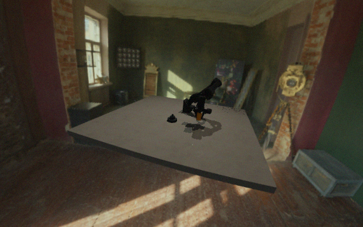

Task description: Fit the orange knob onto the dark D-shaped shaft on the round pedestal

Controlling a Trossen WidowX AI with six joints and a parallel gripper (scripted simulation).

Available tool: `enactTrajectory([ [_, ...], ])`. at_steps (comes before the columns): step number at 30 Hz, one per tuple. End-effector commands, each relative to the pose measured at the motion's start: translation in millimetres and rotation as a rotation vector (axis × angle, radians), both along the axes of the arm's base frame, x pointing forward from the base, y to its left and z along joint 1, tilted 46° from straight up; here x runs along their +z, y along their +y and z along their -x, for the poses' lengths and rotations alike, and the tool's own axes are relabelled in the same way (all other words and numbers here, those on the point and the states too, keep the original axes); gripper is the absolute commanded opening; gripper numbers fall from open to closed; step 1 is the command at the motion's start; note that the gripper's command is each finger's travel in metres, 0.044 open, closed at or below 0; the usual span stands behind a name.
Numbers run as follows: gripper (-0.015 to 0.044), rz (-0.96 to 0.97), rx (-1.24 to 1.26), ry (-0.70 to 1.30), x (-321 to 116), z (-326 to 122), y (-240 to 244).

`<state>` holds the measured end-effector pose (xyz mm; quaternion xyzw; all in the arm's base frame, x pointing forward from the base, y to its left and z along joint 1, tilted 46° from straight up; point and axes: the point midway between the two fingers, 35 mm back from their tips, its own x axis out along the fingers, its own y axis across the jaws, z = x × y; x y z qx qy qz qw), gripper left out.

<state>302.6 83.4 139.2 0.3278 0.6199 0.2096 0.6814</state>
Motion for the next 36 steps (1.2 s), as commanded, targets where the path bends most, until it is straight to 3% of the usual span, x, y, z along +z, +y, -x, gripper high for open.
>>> enactTrajectory([
  [1, 0.0000, 0.002, 0.000, -0.007, 16.4, 1.7, -21.6],
  [14, 0.0000, -0.015, -0.001, -0.007, 62.8, 22.2, -71.7],
  [36, 0.0000, 0.001, 0.004, -0.013, 23.8, 0.6, -101.3],
])
